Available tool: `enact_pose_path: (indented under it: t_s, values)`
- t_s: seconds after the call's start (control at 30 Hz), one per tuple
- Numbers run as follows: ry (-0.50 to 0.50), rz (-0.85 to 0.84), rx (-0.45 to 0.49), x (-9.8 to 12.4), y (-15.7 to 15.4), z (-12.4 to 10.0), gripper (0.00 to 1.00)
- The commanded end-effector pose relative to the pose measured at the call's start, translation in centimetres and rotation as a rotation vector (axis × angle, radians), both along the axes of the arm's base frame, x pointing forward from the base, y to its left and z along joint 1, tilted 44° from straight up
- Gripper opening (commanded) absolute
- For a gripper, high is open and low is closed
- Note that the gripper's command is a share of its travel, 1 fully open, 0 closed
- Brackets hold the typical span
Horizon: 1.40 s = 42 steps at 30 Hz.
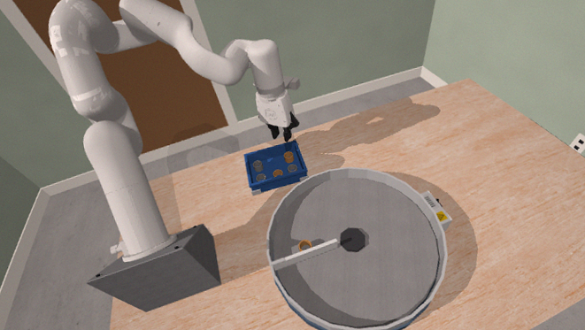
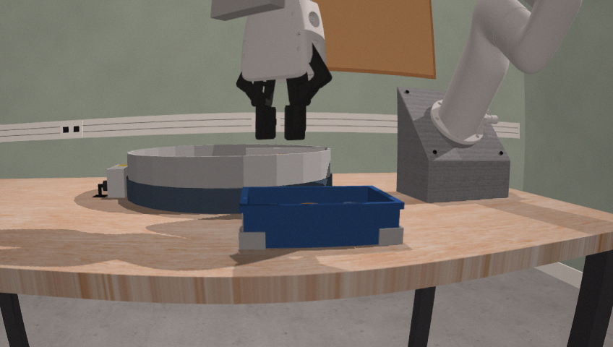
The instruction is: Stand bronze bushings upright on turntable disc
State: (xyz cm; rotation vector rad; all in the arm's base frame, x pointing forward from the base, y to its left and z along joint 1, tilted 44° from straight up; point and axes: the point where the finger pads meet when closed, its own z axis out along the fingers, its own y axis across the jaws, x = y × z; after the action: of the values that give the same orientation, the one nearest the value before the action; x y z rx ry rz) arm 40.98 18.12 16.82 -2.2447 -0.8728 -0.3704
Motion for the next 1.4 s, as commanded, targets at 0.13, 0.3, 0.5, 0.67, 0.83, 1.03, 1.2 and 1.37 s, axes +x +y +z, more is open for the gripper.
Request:
enact_pose_path:
  t_s: [0.13, 0.3, 0.5, 0.67, 0.83, 1.03, 1.2, 1.37]
  values:
    - [-0.003, -0.001, 0.0, 0.1, -0.1, 0.1, 0.41]
    - [-0.003, -0.001, 0.0, 0.1, -0.1, 0.1, 0.41]
    - [-0.003, -0.001, 0.0, 0.1, -0.1, 0.0, 0.41]
    - [-0.003, -0.001, 0.0, 0.1, 0.5, -0.6, 0.41]
    - [-0.003, -0.001, 0.0, 0.1, 1.3, -1.4, 0.41]
    - [-0.003, -0.001, 0.0, 0.2, 3.3, -3.5, 0.41]
    - [-0.003, -0.001, 0.0, 0.2, 4.3, -4.5, 0.41]
    - [-0.003, -0.001, 0.0, 0.2, 4.4, -4.7, 0.41]
